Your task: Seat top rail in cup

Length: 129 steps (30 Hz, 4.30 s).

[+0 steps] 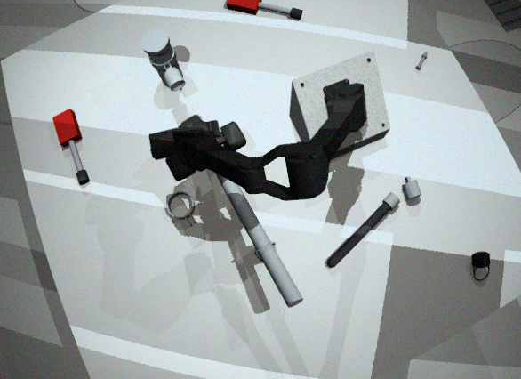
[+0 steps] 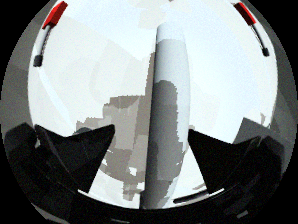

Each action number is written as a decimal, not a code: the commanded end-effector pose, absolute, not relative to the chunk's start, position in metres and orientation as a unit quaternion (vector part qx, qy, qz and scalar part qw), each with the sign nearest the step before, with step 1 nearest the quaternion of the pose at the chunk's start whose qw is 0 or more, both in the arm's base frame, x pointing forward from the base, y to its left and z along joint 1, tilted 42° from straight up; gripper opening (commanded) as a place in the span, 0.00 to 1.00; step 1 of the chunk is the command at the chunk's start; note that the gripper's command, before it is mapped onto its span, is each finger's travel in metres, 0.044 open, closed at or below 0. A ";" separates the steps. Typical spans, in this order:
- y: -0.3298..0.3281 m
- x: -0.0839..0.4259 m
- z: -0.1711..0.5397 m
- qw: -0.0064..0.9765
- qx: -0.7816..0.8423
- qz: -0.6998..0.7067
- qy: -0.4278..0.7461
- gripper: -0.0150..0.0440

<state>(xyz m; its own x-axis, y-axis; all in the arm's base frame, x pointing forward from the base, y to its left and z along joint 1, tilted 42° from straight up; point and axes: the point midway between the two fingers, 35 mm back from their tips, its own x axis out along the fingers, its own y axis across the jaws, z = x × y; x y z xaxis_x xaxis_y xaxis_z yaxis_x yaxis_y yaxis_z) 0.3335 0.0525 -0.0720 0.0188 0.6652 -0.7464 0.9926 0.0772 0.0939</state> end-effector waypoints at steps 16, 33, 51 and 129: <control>0.054 0.332 -0.075 0.325 0.634 -0.251 0.656 0.61; 0.050 0.331 -0.072 0.325 0.634 -0.251 0.656 0.25; -0.019 0.324 -0.038 0.402 0.595 -0.346 0.604 0.25; -0.035 0.326 -0.053 0.390 0.594 -0.340 0.616 0.25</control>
<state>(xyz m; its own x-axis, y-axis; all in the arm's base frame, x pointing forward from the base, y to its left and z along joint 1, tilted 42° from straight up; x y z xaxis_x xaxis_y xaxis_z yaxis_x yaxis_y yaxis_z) 0.3228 -0.0272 -0.0525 -0.0078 0.4830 -0.8756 0.9974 0.0660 0.0275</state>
